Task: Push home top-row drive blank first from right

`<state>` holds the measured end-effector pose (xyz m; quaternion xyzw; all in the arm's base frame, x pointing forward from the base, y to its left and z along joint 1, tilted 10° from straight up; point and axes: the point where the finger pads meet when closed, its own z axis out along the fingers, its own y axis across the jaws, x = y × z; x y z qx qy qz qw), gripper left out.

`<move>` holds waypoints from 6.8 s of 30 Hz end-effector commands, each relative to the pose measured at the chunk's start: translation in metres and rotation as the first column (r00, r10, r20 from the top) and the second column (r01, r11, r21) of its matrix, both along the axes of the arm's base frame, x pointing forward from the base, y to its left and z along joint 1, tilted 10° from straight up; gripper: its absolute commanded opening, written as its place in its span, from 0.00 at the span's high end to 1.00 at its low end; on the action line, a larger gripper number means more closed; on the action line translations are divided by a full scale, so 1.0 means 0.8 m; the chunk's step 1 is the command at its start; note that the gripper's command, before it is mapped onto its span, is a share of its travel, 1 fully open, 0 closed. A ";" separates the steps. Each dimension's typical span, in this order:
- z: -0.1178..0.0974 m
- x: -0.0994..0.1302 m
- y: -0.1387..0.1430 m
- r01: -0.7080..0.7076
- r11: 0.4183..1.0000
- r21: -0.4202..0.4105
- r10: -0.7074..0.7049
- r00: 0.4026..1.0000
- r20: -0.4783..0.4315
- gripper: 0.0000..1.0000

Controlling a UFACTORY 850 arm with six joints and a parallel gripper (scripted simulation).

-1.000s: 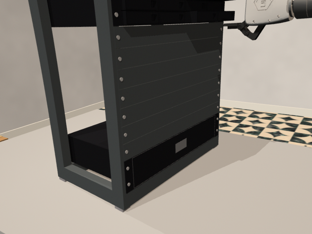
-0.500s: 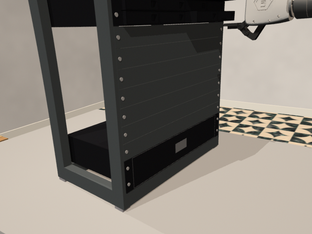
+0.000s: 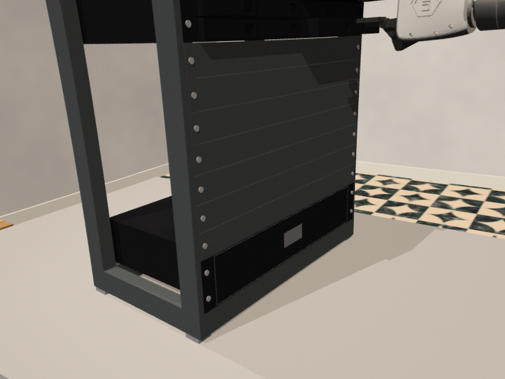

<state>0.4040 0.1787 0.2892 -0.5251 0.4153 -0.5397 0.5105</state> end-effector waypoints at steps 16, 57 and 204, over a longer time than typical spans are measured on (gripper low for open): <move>0.001 0.000 0.000 0.000 1.000 0.001 0.000 1.000 0.001 1.00; 0.056 -0.028 -0.111 0.000 1.000 0.001 0.000 1.000 0.001 1.00; 0.069 0.087 -0.102 0.000 1.000 0.001 0.000 1.000 0.001 1.00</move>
